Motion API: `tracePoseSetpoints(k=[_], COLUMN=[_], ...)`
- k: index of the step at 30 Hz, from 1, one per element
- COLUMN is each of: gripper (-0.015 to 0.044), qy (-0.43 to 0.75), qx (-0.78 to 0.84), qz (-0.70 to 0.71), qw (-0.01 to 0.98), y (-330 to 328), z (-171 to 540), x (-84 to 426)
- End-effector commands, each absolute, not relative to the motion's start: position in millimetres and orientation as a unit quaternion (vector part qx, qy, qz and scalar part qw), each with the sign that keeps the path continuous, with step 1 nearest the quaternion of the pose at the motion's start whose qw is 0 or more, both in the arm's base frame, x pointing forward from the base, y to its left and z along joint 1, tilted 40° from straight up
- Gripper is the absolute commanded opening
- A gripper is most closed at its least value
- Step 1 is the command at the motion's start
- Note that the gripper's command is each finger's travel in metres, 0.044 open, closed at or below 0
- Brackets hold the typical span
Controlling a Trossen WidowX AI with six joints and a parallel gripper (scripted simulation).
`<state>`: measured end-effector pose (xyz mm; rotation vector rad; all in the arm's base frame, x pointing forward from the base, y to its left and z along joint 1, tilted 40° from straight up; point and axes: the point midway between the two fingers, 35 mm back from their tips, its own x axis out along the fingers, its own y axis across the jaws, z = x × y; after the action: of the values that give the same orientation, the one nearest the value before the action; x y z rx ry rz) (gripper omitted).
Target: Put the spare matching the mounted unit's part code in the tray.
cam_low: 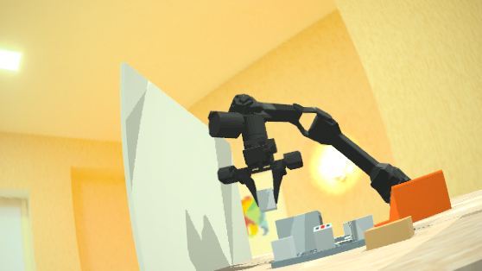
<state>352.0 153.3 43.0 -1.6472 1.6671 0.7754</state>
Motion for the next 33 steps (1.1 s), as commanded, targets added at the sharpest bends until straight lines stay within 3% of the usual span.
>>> tracePoseSetpoints(k=[1, 15, 33], gripper=[0.0000, 0.0000, 0.0000], qy=[0.634, 0.639, 0.651], qx=[-0.633, -0.630, -0.636], qz=[0.298, 0.283, 0.275], qw=[0.329, 0.338, 0.312], y=[129, 34, -78], z=[64, 141, 227], x=[360, 365, 321])
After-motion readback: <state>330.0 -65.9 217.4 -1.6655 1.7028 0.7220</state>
